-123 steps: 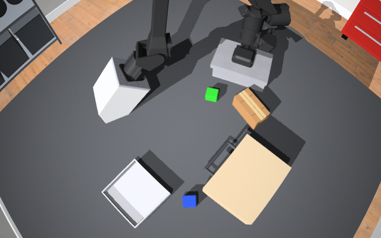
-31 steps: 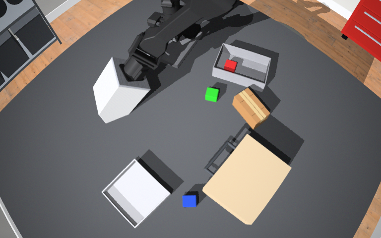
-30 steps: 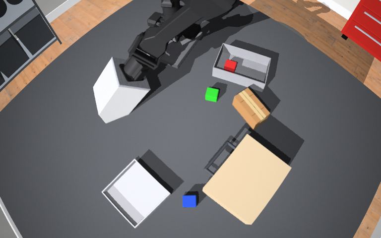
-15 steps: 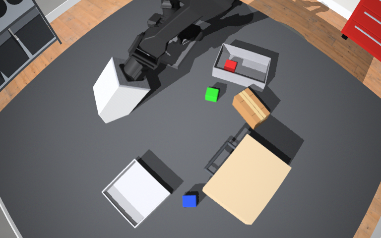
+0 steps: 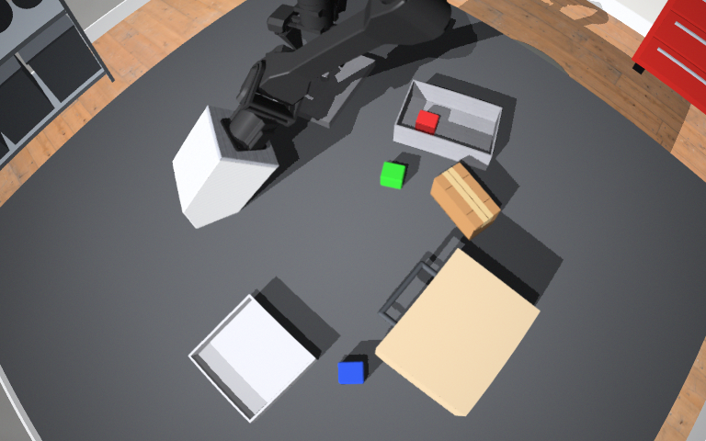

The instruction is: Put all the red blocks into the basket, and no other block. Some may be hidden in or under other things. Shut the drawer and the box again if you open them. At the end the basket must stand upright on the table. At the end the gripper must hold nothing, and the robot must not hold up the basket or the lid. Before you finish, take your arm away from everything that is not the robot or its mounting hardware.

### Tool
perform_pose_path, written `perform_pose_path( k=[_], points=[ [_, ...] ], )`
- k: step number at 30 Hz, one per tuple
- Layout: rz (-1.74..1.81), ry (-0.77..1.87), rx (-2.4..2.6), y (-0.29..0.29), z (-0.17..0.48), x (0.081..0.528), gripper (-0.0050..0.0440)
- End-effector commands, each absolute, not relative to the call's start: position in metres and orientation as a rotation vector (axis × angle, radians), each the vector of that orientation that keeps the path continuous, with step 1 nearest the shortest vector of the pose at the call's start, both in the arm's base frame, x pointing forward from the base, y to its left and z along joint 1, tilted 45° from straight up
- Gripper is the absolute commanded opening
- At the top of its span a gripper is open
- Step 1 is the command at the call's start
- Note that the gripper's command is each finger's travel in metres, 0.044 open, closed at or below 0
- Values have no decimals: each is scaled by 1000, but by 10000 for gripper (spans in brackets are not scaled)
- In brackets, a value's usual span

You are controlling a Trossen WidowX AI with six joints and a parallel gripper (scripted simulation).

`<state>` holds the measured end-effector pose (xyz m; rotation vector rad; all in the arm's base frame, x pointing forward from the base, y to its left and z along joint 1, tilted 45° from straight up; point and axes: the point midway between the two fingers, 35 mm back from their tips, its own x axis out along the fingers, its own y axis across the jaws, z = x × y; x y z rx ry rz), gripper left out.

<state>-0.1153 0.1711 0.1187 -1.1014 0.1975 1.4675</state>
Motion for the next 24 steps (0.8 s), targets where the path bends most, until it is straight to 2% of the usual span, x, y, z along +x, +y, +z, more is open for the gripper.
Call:
perform_pose_path(
  k=[1, 11, 12, 14, 24],
  points=[
    [1476, 197, -1088, 157, 136, -121, 440],
    [1476, 197, -1088, 135, 158, -126, 440],
    [1459, 245, -1034, 137, 163, -117, 286],
    [1484, 171, -1116, 147, 175, -105, 286],
    [1493, 145, -1145, 180, 226, -31, 286]
  ],
)
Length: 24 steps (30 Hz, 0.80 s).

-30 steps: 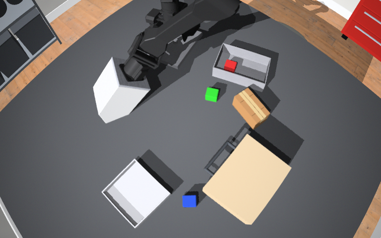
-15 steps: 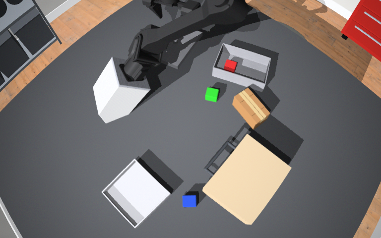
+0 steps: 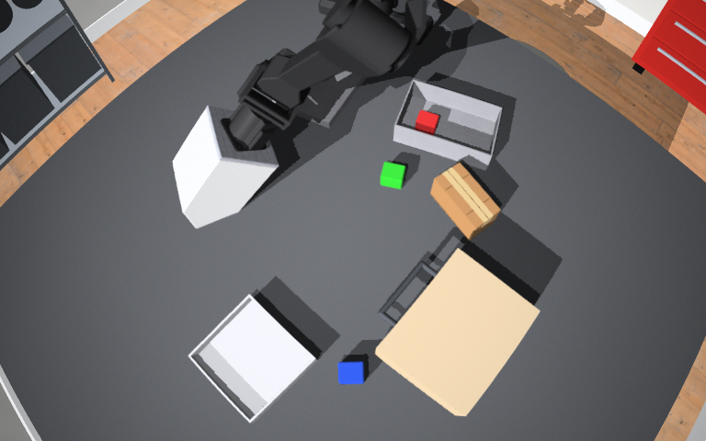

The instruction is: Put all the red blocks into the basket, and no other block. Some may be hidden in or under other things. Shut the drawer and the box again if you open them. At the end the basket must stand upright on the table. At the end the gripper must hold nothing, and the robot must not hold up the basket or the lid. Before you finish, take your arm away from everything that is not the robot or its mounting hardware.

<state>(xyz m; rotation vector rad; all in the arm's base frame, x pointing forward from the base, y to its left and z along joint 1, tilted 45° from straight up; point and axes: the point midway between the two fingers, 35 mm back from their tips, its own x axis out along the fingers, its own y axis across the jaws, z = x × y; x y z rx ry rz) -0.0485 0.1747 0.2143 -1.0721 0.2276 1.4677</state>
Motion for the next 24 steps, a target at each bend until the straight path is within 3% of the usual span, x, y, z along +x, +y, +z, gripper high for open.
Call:
perform_pose_path(
  k=[1, 17, 24],
  points=[
    [1497, 132, -1159, 181, 230, -22, 286],
    [1504, 105, -1188, 186, 257, 71, 286],
    [1504, 105, -1188, 186, 257, 71, 286]
  ],
)
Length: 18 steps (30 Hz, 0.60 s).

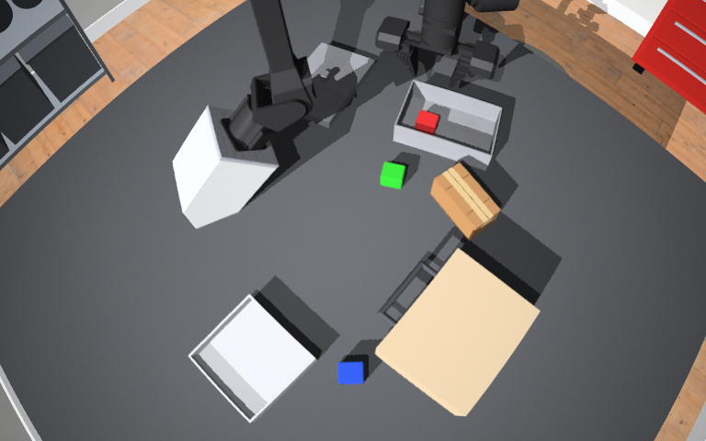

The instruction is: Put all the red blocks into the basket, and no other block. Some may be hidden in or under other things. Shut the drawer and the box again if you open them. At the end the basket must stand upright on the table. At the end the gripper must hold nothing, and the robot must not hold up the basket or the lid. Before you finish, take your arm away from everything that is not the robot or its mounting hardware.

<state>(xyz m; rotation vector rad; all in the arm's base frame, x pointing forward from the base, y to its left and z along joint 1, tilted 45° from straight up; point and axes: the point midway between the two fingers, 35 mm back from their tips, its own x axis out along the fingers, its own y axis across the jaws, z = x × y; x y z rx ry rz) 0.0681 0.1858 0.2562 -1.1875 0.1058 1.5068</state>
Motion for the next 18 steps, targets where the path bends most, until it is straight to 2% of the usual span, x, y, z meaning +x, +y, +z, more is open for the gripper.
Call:
perform_pose_path(
  k=[1, 18],
  points=[
    [1504, 105, -1188, 191, 253, 72, 286],
    [1504, 105, -1188, 254, 188, 88, 286]
  ],
)
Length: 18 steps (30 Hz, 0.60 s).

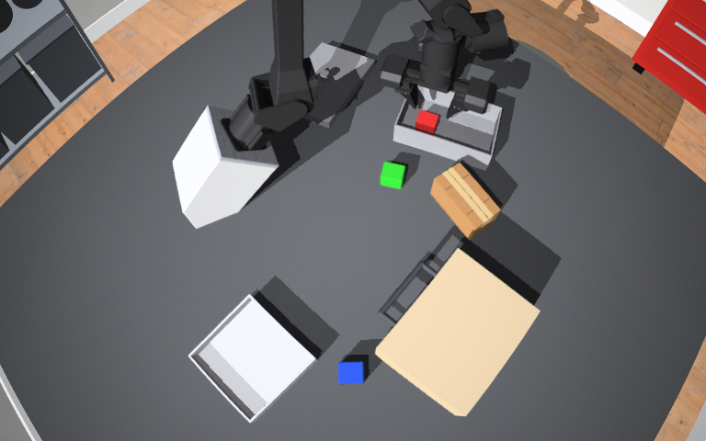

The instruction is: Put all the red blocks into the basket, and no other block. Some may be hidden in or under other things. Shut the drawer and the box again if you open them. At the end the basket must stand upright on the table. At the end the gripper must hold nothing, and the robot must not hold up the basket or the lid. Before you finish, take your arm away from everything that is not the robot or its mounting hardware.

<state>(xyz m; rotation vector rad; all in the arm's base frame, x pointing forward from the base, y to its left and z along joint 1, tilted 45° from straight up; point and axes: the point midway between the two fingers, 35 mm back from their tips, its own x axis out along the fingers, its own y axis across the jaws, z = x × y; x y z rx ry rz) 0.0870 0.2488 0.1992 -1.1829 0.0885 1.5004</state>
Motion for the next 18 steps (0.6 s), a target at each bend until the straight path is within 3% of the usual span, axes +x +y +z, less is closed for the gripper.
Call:
perform_pose_path(
  k=[1, 18],
  points=[
    [1504, 105, -1188, 254, 188, 88, 286],
    [1504, 105, -1188, 275, 167, 93, 286]
  ],
)
